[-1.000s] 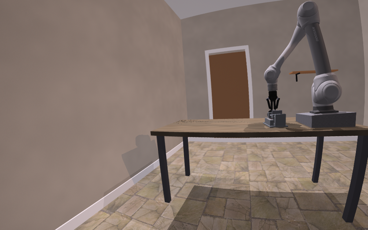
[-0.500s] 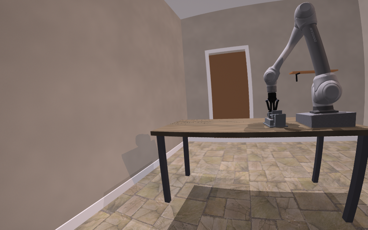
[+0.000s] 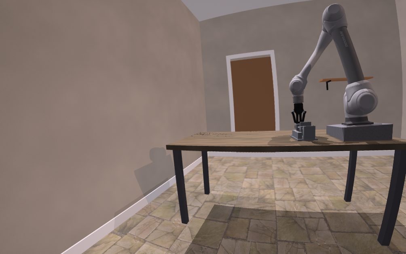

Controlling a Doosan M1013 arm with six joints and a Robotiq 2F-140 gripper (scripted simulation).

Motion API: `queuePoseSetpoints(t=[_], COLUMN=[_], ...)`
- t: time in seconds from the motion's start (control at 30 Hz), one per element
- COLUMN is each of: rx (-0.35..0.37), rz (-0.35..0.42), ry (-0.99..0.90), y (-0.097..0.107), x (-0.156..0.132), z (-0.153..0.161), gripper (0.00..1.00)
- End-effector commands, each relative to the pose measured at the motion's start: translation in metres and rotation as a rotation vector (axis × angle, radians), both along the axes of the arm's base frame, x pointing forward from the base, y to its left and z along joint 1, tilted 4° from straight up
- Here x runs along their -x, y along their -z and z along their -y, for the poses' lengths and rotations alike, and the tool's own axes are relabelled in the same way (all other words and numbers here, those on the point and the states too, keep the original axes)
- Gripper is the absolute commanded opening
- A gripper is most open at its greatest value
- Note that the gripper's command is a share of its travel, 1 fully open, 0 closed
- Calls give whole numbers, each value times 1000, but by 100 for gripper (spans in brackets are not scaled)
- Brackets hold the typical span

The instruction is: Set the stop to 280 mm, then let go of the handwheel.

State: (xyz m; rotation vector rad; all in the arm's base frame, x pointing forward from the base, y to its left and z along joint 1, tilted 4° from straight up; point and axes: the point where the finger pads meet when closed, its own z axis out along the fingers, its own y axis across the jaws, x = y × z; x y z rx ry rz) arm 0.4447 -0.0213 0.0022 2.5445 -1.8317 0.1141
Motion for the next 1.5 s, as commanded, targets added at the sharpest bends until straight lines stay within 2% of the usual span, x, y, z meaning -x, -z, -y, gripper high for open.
queuePoseSetpoints(t=[0.0,0.63,1.47], rx=[-1,-1,-1], rz=[2,2,2], ry=[1,1,1], y=[0,-16,-35], x=[-6,-28,-29], z=[-2,-10,-12], gripper=[4,4,4])
